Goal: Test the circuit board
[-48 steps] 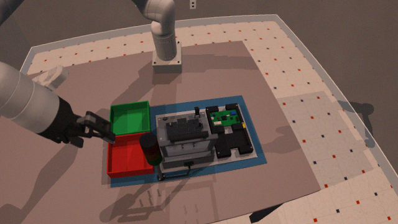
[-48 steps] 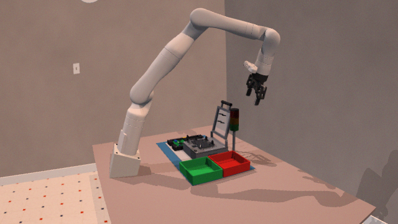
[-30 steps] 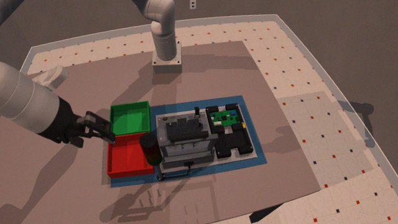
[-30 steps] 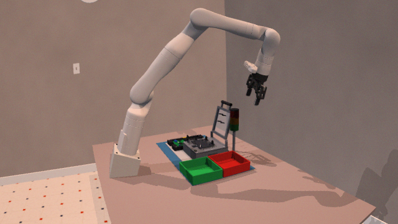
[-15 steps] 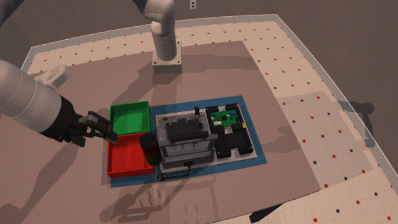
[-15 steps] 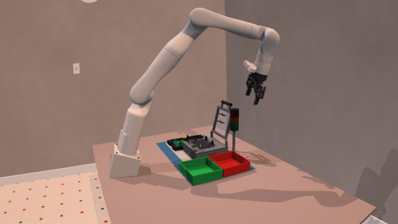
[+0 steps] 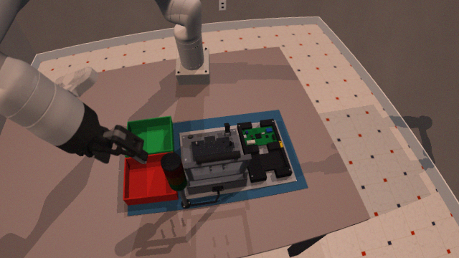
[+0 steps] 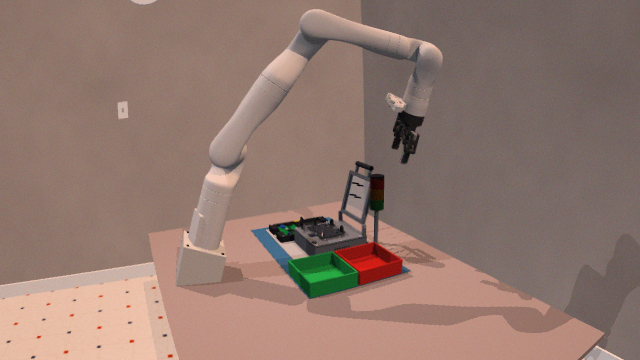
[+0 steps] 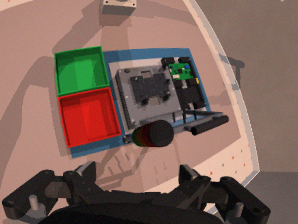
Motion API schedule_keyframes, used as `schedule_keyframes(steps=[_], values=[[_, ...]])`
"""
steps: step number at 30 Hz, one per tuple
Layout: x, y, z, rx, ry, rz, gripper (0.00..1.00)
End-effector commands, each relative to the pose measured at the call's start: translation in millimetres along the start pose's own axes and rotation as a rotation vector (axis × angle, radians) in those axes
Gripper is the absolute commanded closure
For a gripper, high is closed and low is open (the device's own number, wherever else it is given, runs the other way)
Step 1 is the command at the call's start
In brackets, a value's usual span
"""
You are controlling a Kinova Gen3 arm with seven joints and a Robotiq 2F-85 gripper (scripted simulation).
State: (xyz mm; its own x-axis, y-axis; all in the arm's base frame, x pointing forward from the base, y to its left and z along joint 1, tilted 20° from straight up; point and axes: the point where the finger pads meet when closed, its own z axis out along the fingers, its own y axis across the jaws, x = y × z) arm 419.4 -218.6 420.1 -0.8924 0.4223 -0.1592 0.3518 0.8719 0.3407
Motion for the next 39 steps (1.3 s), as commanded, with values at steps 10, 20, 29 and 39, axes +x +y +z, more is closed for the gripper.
schedule_keyframes(steps=[10, 20, 29, 39], values=[[18, 46, -3.7, -0.009, -0.022, 0.107, 0.00], [22, 56, -3.5, -0.011, -0.025, 0.139, 0.00], [28, 67, -3.0, -0.012, -0.028, 0.172, 0.00], [30, 72, -2.7, -0.013, -0.030, 0.189, 0.00]])
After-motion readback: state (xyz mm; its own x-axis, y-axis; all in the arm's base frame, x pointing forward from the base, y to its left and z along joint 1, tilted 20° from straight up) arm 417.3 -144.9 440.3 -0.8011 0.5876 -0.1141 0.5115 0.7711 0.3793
